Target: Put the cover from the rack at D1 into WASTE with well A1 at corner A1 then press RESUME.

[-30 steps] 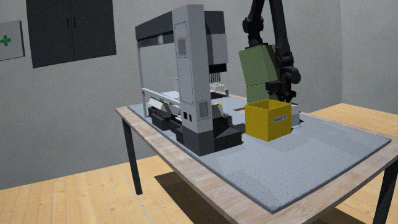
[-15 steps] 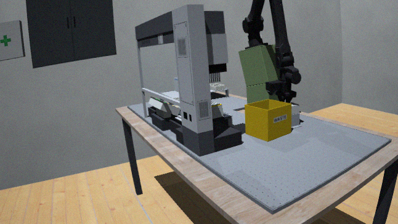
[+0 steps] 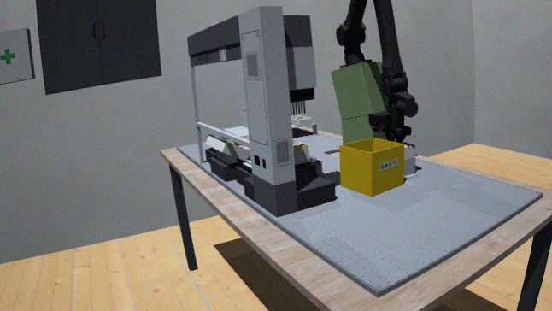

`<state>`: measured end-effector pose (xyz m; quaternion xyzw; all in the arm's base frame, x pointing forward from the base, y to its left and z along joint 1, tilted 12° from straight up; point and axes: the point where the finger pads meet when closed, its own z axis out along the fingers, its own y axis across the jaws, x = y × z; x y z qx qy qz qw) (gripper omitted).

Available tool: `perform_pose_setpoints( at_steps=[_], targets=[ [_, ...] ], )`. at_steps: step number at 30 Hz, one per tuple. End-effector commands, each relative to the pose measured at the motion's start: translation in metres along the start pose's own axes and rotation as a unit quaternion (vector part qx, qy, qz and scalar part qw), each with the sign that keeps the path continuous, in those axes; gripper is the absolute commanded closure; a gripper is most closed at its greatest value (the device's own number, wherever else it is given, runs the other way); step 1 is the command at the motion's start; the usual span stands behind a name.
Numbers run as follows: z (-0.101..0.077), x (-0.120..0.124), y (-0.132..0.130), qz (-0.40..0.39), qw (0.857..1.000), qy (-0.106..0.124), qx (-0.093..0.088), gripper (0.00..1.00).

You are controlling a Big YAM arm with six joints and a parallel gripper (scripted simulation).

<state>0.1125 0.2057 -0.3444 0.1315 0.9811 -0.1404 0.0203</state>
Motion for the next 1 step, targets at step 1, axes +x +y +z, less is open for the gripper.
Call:
perform_pose_setpoints(
  at_steps=[1],
  targets=[
    [-0.0209,-0.0005,0.0617,-0.004,0.998,-0.005,-0.064,1.00]
  ],
)
